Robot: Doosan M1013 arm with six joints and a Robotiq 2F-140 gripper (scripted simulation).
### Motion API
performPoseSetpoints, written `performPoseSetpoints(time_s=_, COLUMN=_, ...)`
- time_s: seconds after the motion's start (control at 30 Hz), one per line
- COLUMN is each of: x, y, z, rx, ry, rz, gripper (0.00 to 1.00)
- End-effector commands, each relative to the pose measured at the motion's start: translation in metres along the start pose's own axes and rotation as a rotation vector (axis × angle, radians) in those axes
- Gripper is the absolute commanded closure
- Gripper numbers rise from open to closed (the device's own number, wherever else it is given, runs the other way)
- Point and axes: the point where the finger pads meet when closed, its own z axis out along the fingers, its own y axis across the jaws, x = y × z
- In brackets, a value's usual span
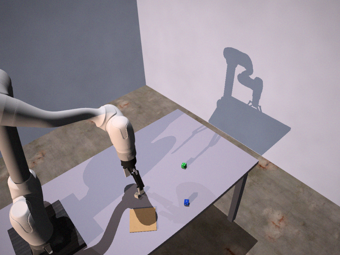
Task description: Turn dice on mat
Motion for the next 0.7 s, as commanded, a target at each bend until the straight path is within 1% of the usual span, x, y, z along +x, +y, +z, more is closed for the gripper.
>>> performPoseSetpoints(time_s=0.0, x=-0.0003, y=0.0002, z=0.0017, rx=0.013, ry=0.002, rz=-0.165, gripper=0.0)
performPoseSetpoints(time_s=0.17, x=-0.0007, y=0.0005, z=0.0036, rx=0.013, ry=0.003, rz=-0.331, gripper=0.0)
performPoseSetpoints(time_s=0.27, x=-0.0008, y=0.0005, z=0.0044, rx=0.013, ry=0.004, rz=-0.399, gripper=0.0)
performPoseSetpoints(time_s=0.53, x=-0.0009, y=0.0006, z=0.0048, rx=0.013, ry=0.004, rz=-0.432, gripper=0.0)
performPoseSetpoints(time_s=0.57, x=-0.0009, y=0.0006, z=0.0048, rx=0.013, ry=0.004, rz=-0.432, gripper=0.68)
performPoseSetpoints(time_s=0.67, x=-0.0009, y=0.0006, z=0.0048, rx=0.013, ry=0.004, rz=-0.432, gripper=0.68)
